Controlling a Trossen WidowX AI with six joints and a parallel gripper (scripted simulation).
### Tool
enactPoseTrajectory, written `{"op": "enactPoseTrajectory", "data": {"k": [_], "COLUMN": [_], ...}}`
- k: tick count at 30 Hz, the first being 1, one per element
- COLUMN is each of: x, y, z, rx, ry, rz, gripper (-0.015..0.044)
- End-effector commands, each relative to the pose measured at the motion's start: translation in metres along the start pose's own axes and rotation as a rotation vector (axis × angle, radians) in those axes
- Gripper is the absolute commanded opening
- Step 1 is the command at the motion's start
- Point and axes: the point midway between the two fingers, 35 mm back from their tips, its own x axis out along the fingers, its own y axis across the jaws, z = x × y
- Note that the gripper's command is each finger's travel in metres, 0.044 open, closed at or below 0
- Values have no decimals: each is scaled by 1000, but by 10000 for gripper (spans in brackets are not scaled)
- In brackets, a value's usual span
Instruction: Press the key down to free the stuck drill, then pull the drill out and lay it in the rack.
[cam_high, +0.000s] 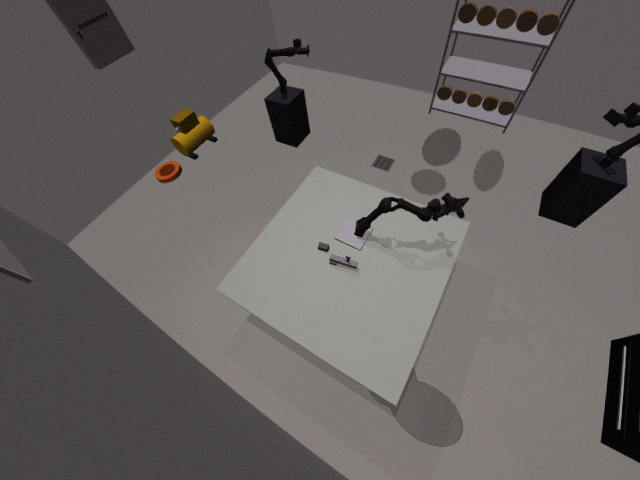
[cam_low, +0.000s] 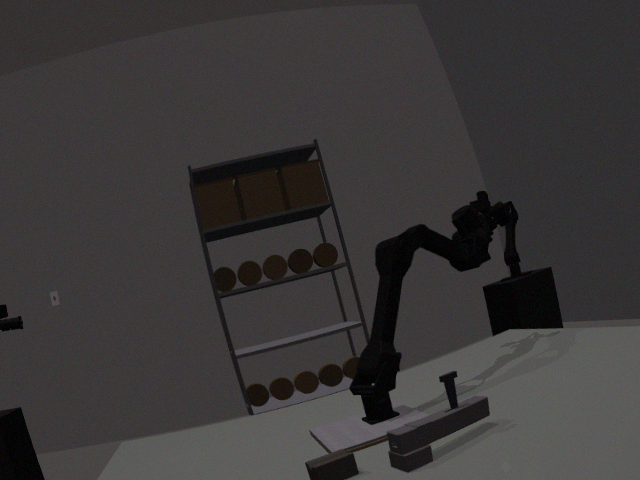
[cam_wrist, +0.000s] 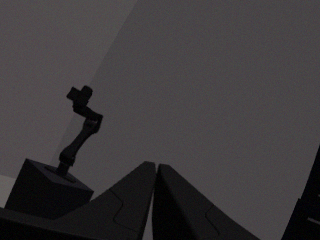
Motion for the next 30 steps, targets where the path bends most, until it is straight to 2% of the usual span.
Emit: {"op": "enactPoseTrajectory", "data": {"k": [1, 8, 15, 23, 30], "x": [-29, -100, -160, -284, -407], "y": [-66, -162, -214, -277, -292], "z": [-21, -46, -56, -66, -60], "rx": [21, 15, 34, 155, 309], "ry": [156, 386, 535, 795, 1009], "rz": [-127, -329, -468, -738, -987], "gripper": [0, 0, 0, 0, 0]}}
